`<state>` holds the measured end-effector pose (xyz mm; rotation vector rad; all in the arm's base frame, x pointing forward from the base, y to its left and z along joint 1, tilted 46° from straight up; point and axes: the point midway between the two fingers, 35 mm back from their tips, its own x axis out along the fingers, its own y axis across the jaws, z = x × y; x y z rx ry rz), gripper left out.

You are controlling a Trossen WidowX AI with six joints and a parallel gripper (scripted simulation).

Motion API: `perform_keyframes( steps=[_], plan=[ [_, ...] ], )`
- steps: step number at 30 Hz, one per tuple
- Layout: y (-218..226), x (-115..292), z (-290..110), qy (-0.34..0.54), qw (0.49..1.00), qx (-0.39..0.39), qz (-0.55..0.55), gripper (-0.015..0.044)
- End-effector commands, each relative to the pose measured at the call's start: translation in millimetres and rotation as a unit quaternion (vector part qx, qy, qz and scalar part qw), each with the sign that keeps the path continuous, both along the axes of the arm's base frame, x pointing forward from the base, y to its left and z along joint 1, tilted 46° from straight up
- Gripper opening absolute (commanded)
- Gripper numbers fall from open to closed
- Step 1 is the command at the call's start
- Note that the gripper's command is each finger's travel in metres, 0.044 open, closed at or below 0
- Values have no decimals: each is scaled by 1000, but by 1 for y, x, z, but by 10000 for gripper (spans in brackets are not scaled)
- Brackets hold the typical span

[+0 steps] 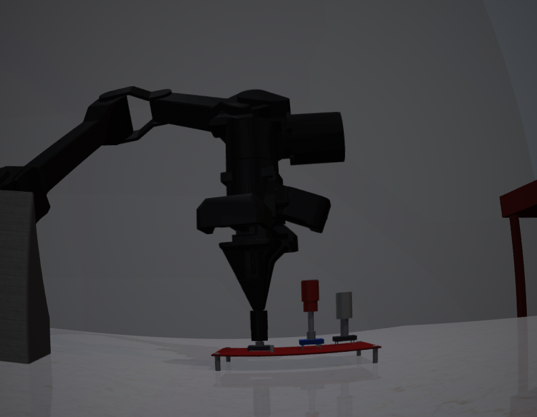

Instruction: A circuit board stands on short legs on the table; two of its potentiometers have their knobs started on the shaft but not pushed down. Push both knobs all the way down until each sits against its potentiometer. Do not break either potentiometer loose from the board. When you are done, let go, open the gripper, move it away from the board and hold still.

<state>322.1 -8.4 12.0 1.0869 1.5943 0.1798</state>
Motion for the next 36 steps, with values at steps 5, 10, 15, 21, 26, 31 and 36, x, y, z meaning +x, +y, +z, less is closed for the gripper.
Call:
perform_keyframes(
  steps=[5, 10, 15, 21, 26, 31, 36],
  plan=[
    [9, 2, -7, 1, 1000, 3, 10, 0],
    [9, 2, -7, 1, 1000, 3, 10, 0],
    [9, 2, -7, 1, 1000, 3, 10, 0],
    [8, 2, -6, 1, 1000, 3, 10, 0],
    [3, 2, -2, 1, 1000, 3, 10, 0],
    [-2, 1, 4, 1, 1000, 3, 10, 0],
    [-8, 1, 9, 2, 1000, 3, 10, 0]
  ],
)
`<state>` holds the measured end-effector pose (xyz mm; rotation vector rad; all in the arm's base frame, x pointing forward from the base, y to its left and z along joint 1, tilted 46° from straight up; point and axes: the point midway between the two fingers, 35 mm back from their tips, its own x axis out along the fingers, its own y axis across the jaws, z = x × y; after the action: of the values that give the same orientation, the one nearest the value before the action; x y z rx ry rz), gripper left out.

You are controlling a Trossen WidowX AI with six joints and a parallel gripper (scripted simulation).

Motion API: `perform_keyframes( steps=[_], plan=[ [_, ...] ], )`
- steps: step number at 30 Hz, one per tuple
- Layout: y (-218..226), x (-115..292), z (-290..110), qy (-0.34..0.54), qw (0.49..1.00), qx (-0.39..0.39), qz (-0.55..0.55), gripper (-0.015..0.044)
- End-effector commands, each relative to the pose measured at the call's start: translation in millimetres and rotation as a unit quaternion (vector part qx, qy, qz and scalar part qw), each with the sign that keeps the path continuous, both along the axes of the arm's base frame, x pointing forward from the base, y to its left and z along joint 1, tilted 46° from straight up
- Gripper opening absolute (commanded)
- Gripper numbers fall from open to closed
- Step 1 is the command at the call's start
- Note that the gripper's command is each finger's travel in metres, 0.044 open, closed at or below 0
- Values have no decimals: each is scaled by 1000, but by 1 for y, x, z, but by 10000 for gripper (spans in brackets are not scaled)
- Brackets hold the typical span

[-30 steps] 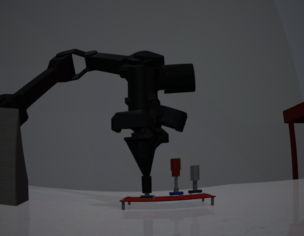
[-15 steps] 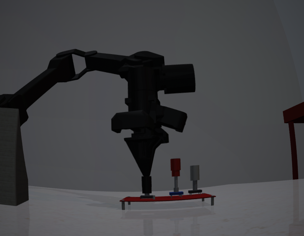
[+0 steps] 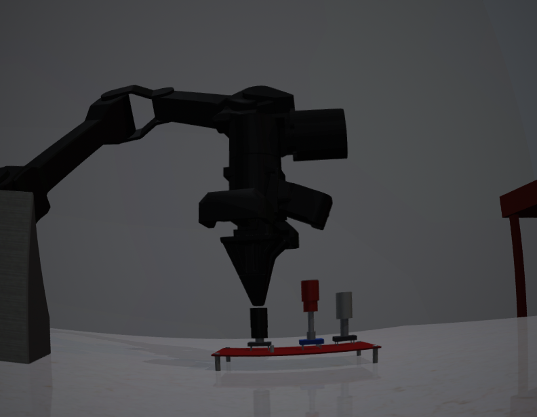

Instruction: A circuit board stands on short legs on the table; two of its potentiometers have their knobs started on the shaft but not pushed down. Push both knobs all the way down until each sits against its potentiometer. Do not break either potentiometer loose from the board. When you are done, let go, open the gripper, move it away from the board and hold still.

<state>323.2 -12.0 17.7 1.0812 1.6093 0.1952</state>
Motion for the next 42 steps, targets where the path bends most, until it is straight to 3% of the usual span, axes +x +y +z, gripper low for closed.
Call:
perform_keyframes(
  steps=[1, 4, 12, 20, 31, 42],
  plan=[
    [-6, 0, 5, -1, 1000, -1, 2, 0],
    [-9, -1, 8, -1, 1000, -1, 2, 0],
    [-5, 0, 4, 0, 1000, 0, -1, 210],
    [-35, 11, 6, -51, 998, -23, -2, 0],
    [-54, 28, 17, -166, 976, -28, 137, 0],
    [-71, 42, 28, -281, 921, -24, 270, 0]
  ],
)
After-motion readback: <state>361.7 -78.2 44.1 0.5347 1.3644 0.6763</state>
